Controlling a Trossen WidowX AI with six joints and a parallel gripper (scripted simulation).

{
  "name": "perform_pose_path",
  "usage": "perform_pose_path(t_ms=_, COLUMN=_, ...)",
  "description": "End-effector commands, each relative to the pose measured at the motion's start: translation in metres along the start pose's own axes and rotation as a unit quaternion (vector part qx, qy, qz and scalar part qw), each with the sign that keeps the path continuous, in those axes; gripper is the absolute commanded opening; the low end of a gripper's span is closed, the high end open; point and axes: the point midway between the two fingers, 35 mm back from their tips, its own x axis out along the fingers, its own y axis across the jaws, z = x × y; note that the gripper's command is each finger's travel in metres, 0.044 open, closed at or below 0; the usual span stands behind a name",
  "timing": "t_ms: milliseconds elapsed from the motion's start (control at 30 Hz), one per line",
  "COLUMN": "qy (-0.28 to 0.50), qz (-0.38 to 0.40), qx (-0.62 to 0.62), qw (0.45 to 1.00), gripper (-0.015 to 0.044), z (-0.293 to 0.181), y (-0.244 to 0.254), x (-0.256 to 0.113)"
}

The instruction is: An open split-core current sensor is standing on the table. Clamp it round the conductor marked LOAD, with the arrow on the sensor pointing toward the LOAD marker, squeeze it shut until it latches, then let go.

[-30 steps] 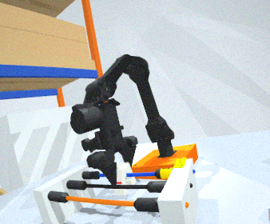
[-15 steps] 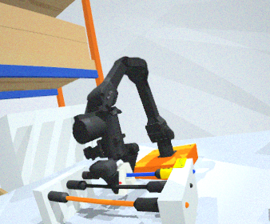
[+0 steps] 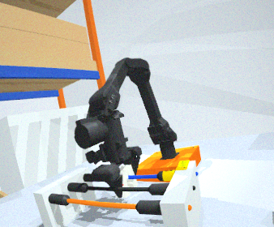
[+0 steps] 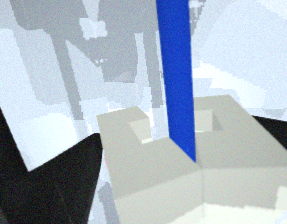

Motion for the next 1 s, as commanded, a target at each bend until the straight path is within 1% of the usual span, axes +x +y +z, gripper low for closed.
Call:
perform_pose_path(t_ms=0, qy=0.0, qz=0.001, qx=0.0, qw=1.0, gripper=0.0373, z=0.0, y=0.0006, x=-0.0002)
perform_pose_path(t_ms=433, qy=0.0, qz=0.001, qx=0.0, qw=1.0, gripper=0.0287, z=0.0, y=0.0006, x=-0.0002)
perform_pose_path(t_ms=800, qy=0.0, qz=0.001, qx=0.0, qw=1.0, gripper=0.0, z=0.0, y=0.0006, x=-0.0002)
perform_pose_path(t_ms=967, qy=0.0, qz=0.001, qx=0.0, qw=1.0, gripper=0.0, z=0.0, y=0.0006, x=-0.0002)
